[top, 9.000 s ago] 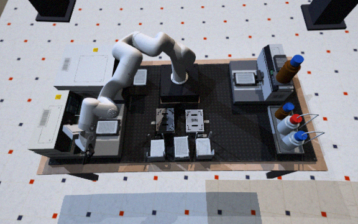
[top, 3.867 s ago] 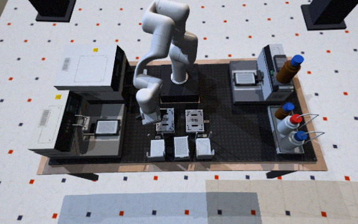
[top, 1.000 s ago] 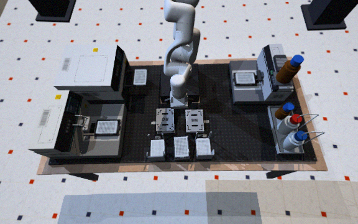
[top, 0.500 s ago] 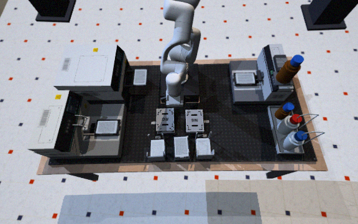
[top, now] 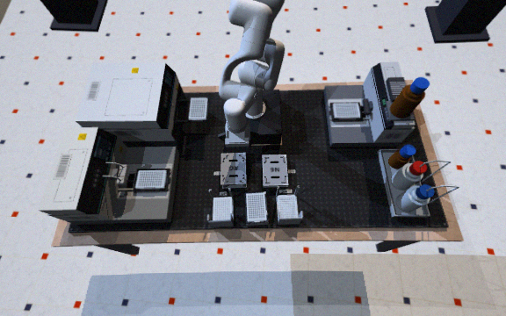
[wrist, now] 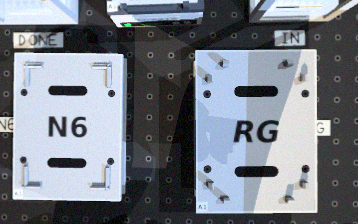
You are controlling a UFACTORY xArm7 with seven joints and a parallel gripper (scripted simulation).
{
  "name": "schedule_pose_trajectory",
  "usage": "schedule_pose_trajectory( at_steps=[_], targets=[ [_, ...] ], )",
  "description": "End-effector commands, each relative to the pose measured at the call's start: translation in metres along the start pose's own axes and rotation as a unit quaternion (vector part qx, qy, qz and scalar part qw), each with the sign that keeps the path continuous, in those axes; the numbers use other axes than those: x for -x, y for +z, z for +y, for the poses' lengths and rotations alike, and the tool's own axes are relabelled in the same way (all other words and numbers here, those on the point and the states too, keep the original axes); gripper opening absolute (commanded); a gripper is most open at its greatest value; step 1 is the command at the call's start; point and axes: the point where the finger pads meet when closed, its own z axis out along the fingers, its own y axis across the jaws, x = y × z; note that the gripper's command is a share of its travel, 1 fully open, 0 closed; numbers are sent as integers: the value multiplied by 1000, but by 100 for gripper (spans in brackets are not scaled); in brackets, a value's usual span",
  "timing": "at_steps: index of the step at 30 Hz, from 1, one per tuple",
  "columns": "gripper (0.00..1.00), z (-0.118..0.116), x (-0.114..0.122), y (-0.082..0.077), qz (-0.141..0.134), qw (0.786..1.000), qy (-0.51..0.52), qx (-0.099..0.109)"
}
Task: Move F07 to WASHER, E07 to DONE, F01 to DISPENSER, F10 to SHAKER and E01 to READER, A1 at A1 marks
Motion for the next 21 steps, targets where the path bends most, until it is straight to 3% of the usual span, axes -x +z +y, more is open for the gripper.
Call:
schedule_pose_trajectory(
  at_steps=[1, 21],
  targets=[
    [100, 10, 3, -2, 2, 1000, 0, 0],
    [100, 60, 27, -2, 2, 1000, 1, 1]
  ],
)
